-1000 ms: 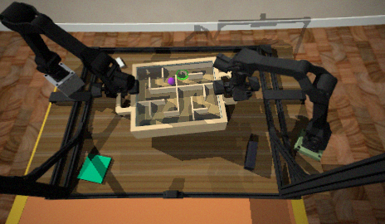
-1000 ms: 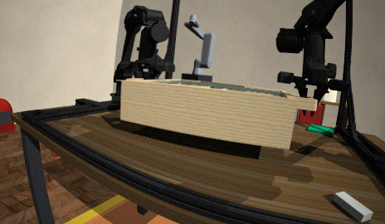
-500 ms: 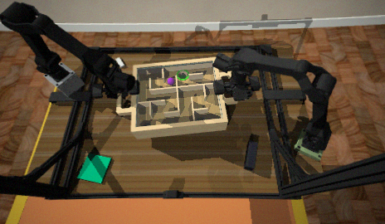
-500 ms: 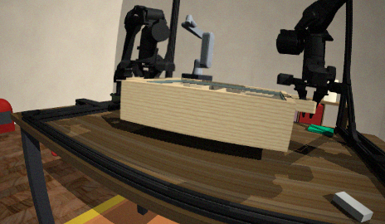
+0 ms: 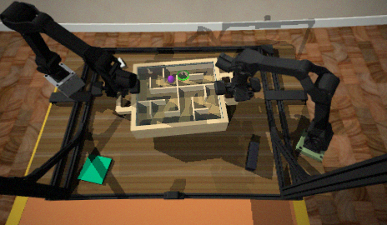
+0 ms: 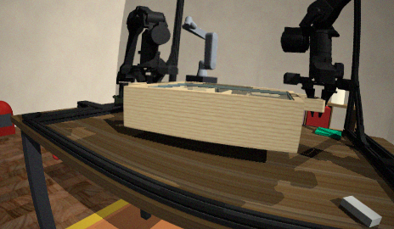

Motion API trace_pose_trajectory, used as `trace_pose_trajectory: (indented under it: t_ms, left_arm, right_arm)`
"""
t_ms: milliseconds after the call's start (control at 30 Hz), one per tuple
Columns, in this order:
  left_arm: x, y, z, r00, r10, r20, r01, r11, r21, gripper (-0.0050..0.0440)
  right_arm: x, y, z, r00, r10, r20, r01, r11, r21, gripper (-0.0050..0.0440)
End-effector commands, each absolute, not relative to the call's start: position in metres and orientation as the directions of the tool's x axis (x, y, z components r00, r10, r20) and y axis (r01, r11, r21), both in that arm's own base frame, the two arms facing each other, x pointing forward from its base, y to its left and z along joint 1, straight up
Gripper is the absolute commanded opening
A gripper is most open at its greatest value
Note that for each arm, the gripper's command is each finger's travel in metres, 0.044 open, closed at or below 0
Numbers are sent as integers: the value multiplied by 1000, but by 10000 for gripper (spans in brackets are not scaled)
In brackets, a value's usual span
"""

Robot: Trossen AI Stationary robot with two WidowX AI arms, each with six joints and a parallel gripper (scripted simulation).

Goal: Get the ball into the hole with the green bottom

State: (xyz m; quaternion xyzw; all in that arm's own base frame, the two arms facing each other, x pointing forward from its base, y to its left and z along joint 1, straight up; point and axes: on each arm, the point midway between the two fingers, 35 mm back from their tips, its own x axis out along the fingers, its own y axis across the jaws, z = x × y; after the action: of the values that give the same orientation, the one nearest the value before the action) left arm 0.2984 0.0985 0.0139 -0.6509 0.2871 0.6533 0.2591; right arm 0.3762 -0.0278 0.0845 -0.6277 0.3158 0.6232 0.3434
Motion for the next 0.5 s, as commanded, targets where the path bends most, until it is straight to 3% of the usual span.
trace_pose_trajectory:
  t_ms: [0, 467]
  left_arm:
    - [301, 98, 14, -35, 6, -999, -713, -701, 21, 20]
    - [300, 99, 11, 11, -36, -999, -713, -701, 17, 20]
  right_arm:
    - [373, -26, 88, 34, -12, -999, -825, -565, -21, 20]
    - [375, -28, 90, -5, 37, -999, -825, -565, -17, 20]
